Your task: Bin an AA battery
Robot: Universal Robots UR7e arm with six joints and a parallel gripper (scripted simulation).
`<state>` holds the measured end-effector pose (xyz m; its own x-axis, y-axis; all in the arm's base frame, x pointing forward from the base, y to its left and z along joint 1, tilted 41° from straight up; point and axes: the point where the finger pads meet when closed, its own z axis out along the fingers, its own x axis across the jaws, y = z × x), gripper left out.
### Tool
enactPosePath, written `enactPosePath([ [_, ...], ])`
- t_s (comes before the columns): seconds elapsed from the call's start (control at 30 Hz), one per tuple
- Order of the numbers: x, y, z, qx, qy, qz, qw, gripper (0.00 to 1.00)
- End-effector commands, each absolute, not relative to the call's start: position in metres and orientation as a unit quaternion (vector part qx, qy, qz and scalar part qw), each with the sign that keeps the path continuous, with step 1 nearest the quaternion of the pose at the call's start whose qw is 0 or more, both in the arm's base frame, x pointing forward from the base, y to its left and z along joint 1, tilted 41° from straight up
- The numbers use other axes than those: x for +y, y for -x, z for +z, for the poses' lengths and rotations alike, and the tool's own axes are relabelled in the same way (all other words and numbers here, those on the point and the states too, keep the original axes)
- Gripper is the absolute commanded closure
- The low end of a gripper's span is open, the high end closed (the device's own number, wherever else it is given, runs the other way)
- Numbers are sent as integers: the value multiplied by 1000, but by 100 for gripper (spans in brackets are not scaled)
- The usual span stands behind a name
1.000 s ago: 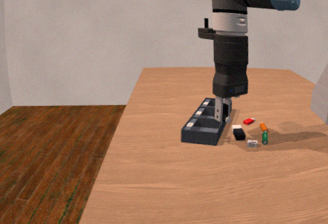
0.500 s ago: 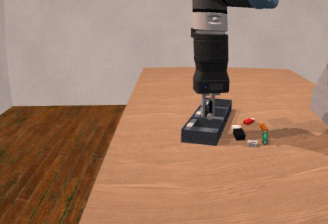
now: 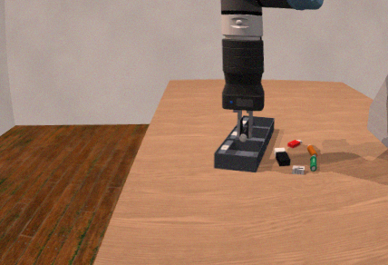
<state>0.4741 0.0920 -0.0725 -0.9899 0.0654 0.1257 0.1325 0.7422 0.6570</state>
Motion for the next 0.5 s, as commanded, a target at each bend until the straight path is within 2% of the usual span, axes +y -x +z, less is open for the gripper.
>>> enactPosePath([
  [0.0, 91, -474, -72, -931, 90, -348, 60, 69],
  [0.47, 93, -474, -74, -931, 90, -348, 60, 69],
])
